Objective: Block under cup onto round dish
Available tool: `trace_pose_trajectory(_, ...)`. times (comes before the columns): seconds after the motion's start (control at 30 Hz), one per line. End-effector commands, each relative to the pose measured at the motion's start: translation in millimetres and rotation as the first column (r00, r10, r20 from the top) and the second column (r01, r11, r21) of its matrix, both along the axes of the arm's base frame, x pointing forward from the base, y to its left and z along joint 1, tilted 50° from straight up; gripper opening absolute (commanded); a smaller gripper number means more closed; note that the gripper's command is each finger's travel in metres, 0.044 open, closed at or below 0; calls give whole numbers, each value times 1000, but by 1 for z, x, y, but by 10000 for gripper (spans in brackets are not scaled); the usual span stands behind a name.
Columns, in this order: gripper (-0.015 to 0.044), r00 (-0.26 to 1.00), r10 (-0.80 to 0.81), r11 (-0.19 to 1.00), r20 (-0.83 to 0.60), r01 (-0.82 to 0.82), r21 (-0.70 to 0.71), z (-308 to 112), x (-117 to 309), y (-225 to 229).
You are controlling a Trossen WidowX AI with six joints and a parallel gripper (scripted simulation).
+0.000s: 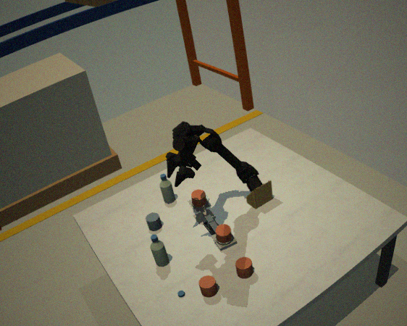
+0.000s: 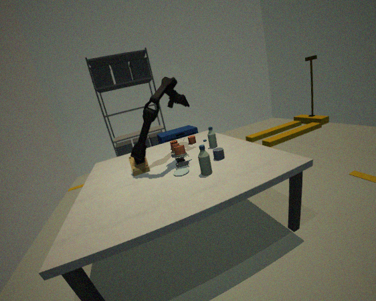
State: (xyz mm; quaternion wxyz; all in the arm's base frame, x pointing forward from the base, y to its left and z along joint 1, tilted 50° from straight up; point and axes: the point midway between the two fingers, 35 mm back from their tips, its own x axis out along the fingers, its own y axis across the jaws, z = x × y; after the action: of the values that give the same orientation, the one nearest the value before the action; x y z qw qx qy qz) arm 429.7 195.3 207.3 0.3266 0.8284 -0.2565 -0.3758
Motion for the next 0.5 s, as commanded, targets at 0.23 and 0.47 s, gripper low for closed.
trace_pose_trajectory(0.23, 440, 985, -104, 986, 136, 85, 142, -8, -17, 7)
trace_pose_trajectory(0.47, 440, 937, -234, 941, 261, 152, 301, -16, -36, 12)
